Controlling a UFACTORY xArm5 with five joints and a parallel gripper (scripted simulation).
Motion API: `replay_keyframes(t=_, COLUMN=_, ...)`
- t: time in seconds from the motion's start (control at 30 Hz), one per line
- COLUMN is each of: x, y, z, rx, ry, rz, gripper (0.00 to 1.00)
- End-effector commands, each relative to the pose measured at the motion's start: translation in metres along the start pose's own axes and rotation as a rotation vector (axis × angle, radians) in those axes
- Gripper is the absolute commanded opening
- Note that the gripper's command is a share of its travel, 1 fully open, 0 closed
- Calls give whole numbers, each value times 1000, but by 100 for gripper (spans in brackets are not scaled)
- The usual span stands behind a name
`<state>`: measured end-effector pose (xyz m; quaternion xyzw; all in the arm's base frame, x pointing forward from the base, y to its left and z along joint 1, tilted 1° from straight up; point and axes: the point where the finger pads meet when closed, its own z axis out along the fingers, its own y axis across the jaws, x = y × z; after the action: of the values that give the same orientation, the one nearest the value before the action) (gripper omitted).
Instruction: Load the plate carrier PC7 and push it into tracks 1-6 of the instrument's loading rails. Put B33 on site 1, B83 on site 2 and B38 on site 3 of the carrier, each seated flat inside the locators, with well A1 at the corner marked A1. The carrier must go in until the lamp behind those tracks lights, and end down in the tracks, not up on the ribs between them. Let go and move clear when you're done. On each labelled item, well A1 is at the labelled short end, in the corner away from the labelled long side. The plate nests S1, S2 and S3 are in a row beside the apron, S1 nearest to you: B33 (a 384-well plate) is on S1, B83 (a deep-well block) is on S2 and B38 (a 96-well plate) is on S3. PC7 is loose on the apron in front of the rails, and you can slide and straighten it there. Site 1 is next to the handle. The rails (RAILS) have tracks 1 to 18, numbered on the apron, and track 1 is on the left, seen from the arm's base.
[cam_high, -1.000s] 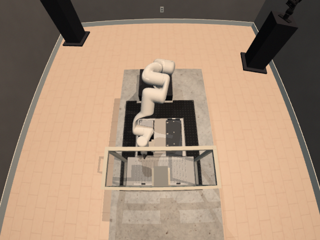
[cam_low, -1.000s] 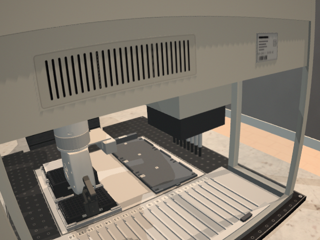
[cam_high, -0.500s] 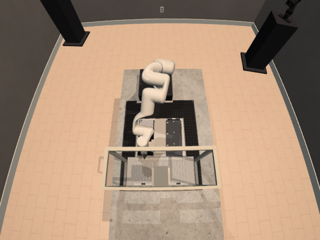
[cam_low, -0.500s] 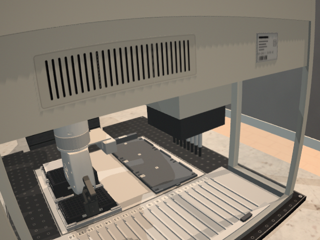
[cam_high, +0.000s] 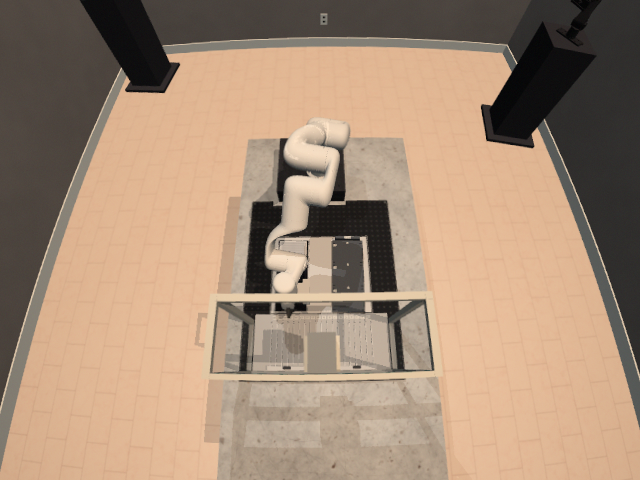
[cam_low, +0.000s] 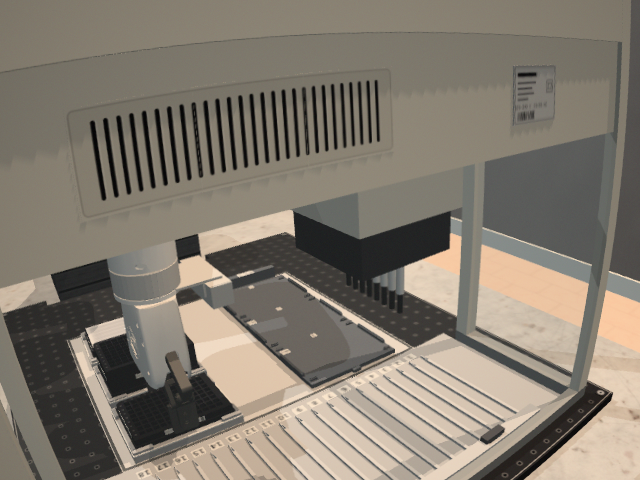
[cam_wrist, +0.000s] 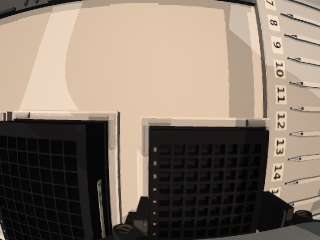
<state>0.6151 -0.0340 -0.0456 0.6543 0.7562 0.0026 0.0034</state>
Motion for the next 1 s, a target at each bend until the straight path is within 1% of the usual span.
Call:
replay_keyframes(t=0.0, x=0, y=2, z=-3, rx=-9, ry=18, rz=0, gripper=0)
replay_keyframes(t=0.97, x=-1, y=2, z=-21, rx=-9, ry=18, rz=0, gripper=0)
